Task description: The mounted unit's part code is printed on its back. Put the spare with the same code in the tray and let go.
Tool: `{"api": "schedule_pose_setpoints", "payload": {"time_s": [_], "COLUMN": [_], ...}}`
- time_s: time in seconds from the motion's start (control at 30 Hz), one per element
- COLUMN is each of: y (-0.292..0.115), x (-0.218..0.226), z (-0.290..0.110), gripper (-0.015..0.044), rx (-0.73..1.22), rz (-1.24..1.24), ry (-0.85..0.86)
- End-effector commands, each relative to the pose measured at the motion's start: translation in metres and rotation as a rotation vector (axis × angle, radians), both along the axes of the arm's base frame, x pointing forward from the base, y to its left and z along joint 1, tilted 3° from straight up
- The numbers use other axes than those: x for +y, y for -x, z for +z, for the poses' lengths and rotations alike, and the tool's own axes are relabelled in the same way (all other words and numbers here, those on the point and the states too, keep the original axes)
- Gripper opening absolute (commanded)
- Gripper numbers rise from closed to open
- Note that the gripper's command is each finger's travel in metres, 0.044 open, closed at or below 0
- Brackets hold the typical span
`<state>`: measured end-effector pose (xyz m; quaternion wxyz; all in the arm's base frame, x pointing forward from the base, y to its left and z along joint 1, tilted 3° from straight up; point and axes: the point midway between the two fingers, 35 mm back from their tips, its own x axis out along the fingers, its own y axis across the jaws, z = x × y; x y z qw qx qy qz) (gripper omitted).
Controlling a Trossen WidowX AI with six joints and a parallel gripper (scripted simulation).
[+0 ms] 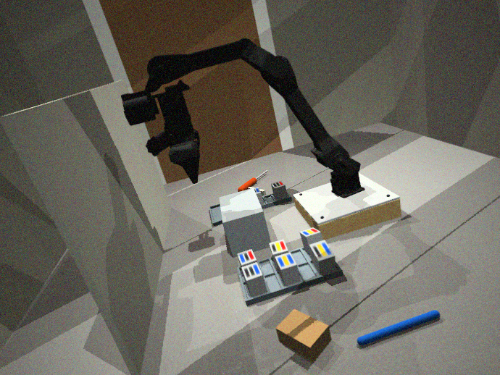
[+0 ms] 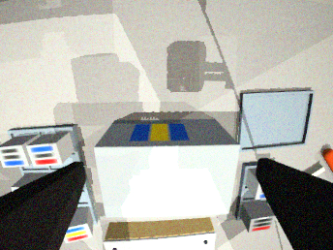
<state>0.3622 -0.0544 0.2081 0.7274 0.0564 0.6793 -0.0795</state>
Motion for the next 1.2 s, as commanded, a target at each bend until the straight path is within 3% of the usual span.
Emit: {"api": "schedule_pose_setpoints", "payload": {"time_s": [0.0,0.37,0.63,0.93,1.13,1.17], "y": [0.001,0.000,0.017,0.092,0.099,0.098], "x": [-0.001,0.012,0.131,0.250,0.257,0.256], "z": [-0.001,-0.004,-0.036,-0.075,-0.078,-0.080], "gripper": [0.0440,0.0440,0.0440,0.0440,0.0440,0.0414], "rx": [0.008,0.010,0.024,0.059,0.061,0.061], "rz": [0.004,0.071,0.697,1.551,1.611,1.611], "ry": [0.004,0.006,0.029,0.072,0.075,0.075]}}
